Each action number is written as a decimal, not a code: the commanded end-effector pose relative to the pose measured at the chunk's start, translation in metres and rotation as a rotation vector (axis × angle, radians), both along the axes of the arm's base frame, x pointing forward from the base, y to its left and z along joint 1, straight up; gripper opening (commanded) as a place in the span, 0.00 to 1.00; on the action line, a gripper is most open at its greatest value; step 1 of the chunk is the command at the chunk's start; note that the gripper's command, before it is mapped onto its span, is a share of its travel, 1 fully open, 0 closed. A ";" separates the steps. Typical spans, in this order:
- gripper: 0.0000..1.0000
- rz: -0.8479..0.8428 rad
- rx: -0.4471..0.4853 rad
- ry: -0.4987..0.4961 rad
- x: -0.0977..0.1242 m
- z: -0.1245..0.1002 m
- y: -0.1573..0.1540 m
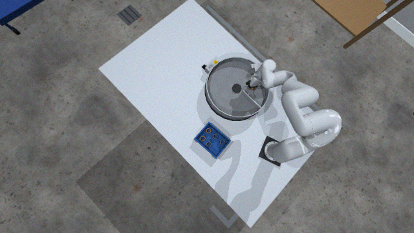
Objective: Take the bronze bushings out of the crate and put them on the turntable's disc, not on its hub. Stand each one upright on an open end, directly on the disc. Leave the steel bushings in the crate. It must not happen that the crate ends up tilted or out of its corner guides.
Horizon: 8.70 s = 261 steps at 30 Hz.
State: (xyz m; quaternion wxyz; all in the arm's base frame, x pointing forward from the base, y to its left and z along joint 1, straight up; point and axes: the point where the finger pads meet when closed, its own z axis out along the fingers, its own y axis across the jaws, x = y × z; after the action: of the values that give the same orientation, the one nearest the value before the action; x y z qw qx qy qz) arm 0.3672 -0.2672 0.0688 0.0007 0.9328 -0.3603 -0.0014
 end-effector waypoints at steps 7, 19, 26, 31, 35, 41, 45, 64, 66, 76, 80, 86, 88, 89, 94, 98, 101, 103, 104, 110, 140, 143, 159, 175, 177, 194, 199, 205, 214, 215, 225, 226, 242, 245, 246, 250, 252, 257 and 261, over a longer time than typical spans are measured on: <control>0.42 0.000 -0.003 -0.004 0.001 0.002 -0.001; 0.42 0.000 -0.003 -0.004 0.001 0.002 -0.001; 0.42 0.000 -0.003 -0.004 0.001 0.002 -0.001; 0.42 0.000 -0.003 -0.004 0.001 0.002 -0.001; 0.42 0.000 -0.003 -0.004 0.001 0.008 -0.001; 0.42 0.000 -0.003 -0.004 0.001 0.031 -0.001; 0.42 0.000 -0.003 -0.004 0.001 0.051 -0.001; 0.42 0.000 -0.003 -0.004 0.001 0.071 -0.001; 0.42 0.000 -0.003 -0.004 0.001 0.071 -0.001; 0.41 0.053 -0.002 -0.003 0.003 0.071 0.017; 0.41 0.123 -0.002 -0.003 0.004 0.070 0.041; 0.41 0.290 -0.002 -0.003 0.010 0.070 0.100; 0.41 0.369 -0.002 -0.003 0.013 0.070 0.128; 0.41 0.412 -0.002 -0.003 0.014 0.070 0.143; 0.41 0.633 -0.002 -0.003 0.024 0.070 0.221; 0.41 0.726 -0.002 -0.002 0.027 0.070 0.253; 0.41 0.863 -0.001 -0.002 0.034 0.070 0.303; 0.41 0.953 -0.001 -0.002 0.037 0.070 0.334; 0.41 0.998 -0.001 -0.002 0.039 0.070 0.350; 0.41 1.227 -0.001 -0.001 0.047 0.070 0.430; 0.41 1.374 0.000 -0.001 0.052 0.070 0.483; 0.41 1.374 0.000 -0.001 0.052 0.070 0.483; 0.41 1.374 0.000 -0.001 0.052 0.068 0.483; 0.41 1.374 0.000 -0.001 0.052 0.016 0.483; 0.41 1.374 0.000 -0.001 0.052 0.008 0.483; 0.41 1.374 0.000 -0.001 0.052 -0.005 0.483; 0.41 1.374 0.000 -0.001 0.052 -0.005 0.483; 0.41 1.374 0.000 -0.001 0.052 -0.008 0.483; 0.41 1.374 0.000 -0.001 0.053 -0.023 0.483; 0.41 1.374 0.000 -0.001 0.053 -0.024 0.483; 0.41 1.374 0.000 -0.001 0.053 -0.025 0.483; 0.41 1.374 0.000 -0.001 0.053 -0.025 0.483; 0.41 1.374 0.000 -0.001 0.053 -0.033 0.483; 0.41 1.374 0.000 -0.001 0.053 -0.039 0.483; 0.41 1.374 0.000 -0.001 0.053 -0.041 0.483; 0.41 1.374 0.000 -0.001 0.053 -0.045 0.483; 0.41 1.374 0.000 -0.001 0.053 -0.046 0.483; 0.41 1.374 0.000 -0.001 0.053 -0.049 0.483; 0.41 1.374 0.000 -0.001 0.053 -0.049 0.483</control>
State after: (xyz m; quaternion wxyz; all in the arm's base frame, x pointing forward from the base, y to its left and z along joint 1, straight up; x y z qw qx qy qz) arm 0.4183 0.2145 0.0183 0.0018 0.9497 0.3133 -0.0024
